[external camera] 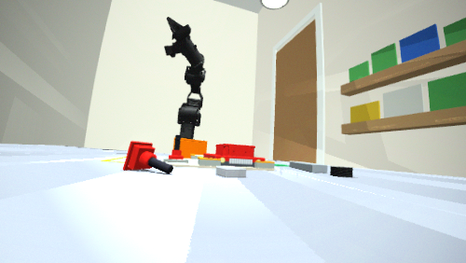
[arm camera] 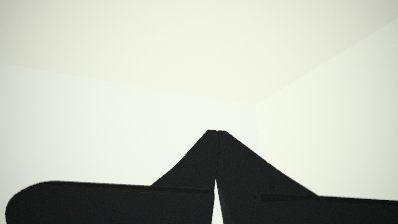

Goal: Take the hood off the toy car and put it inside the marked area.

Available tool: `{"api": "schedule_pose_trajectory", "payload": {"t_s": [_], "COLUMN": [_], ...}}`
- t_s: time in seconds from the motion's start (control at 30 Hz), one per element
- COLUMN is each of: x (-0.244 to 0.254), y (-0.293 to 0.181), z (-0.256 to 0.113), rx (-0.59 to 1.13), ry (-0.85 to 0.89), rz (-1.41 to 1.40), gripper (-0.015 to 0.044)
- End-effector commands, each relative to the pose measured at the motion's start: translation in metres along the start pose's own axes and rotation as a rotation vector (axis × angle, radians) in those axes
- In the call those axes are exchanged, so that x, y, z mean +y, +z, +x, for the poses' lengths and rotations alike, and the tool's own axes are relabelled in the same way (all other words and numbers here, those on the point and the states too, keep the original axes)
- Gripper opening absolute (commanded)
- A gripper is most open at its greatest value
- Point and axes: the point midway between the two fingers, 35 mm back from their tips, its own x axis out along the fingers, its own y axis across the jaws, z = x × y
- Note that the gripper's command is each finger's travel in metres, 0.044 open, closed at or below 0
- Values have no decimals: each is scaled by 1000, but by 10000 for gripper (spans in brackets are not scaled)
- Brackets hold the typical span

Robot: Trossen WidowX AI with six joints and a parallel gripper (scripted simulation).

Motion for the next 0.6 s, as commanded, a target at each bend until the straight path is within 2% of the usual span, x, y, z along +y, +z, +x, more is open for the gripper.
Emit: {"api": "schedule_pose_trajectory", "payload": {"t_s": [0.0, 0.17, 0.5, 0.57], "x": [-1, -25, -117, -136], "y": [0, -7, -24, -27], "z": [0, 8, 18, 16], "rx": [0, 18, 116, 147], "ry": [-2, -90, -418, -487], "rz": [-3, -99, -474, -554], "gripper": [26, 157, 420, 440]}}
